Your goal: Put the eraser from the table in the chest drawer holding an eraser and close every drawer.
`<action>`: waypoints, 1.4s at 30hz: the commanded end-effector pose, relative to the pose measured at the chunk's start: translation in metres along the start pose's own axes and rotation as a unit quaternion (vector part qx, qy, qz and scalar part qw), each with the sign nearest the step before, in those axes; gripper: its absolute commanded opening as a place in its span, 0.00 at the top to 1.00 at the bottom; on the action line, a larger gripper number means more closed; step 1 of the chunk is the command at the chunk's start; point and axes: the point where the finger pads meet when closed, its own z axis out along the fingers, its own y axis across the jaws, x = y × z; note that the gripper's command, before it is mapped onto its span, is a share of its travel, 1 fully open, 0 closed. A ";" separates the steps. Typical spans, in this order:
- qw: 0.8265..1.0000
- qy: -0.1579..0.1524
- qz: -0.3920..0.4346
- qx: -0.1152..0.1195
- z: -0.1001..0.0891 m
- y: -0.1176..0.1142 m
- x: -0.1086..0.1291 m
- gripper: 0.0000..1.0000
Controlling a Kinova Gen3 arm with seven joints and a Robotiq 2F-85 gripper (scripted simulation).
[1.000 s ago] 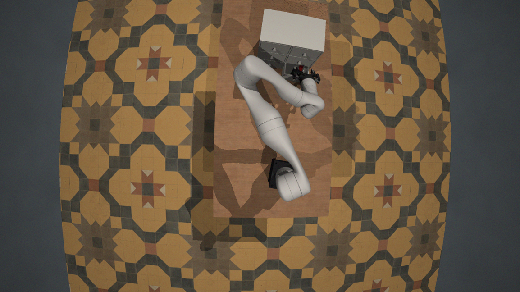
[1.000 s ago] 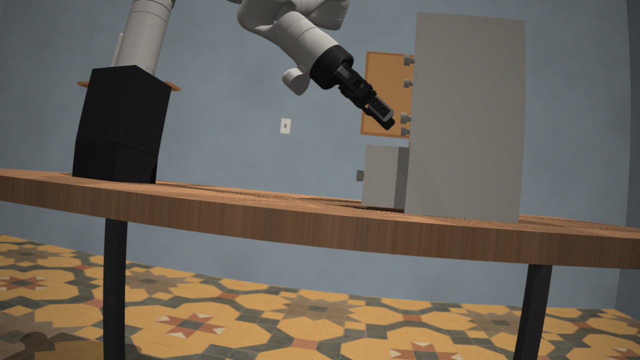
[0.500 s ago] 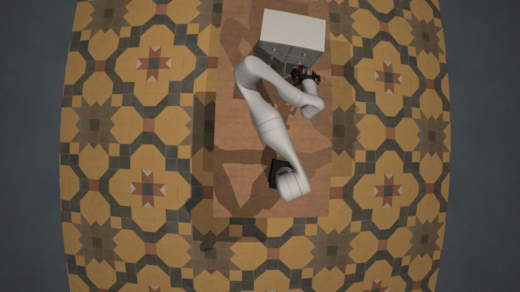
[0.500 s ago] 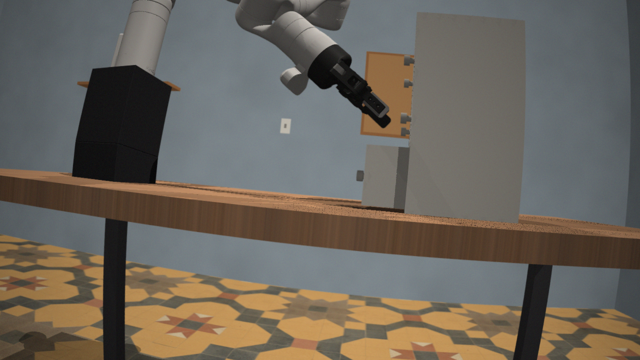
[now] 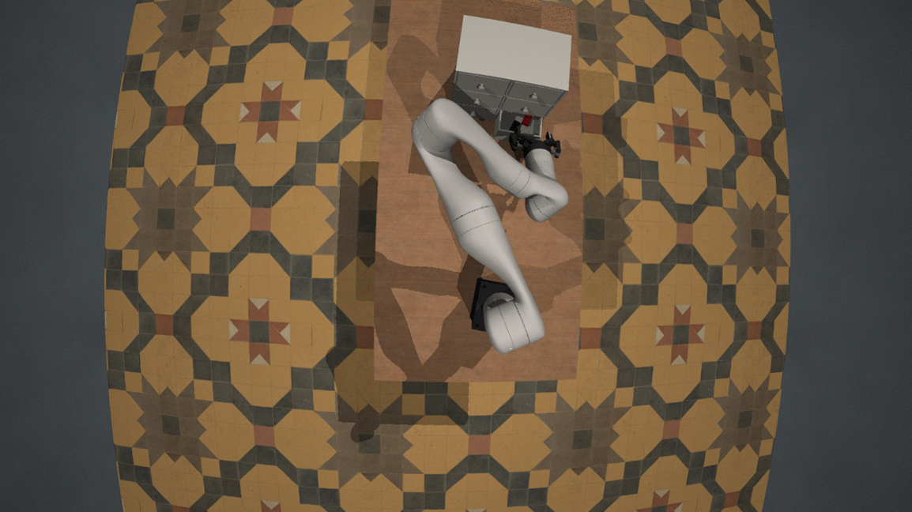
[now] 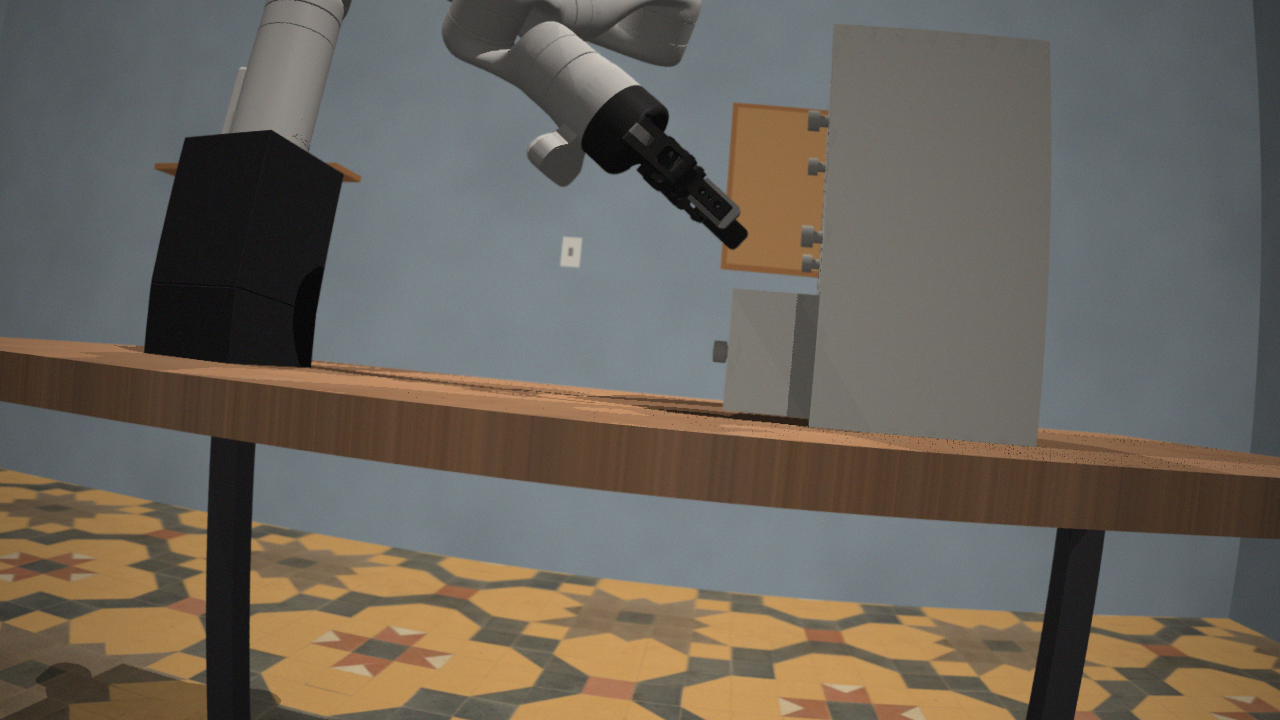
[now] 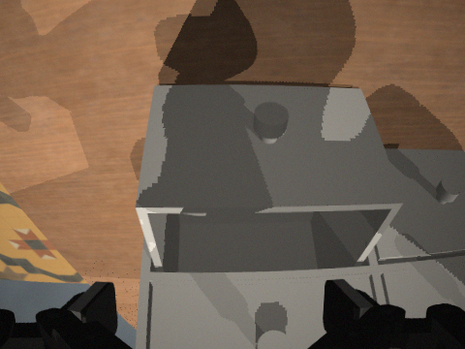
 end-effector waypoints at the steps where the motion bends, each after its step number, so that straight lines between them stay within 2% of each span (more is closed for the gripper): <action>1: 1.000 0.004 0.002 0.005 -0.010 -0.004 0.010 0.00; 5: 1.000 0.004 0.002 0.005 -0.024 -0.004 0.020 0.00; 7: 1.000 0.004 0.002 0.005 -0.024 -0.004 0.020 0.00; 22: 1.000 0.004 0.002 0.005 -0.071 -0.003 0.054 0.00; 34: 1.000 0.004 0.002 0.005 -0.089 -0.003 0.067 0.00; 42: 1.000 0.006 0.005 0.001 -0.094 -0.003 0.070 0.00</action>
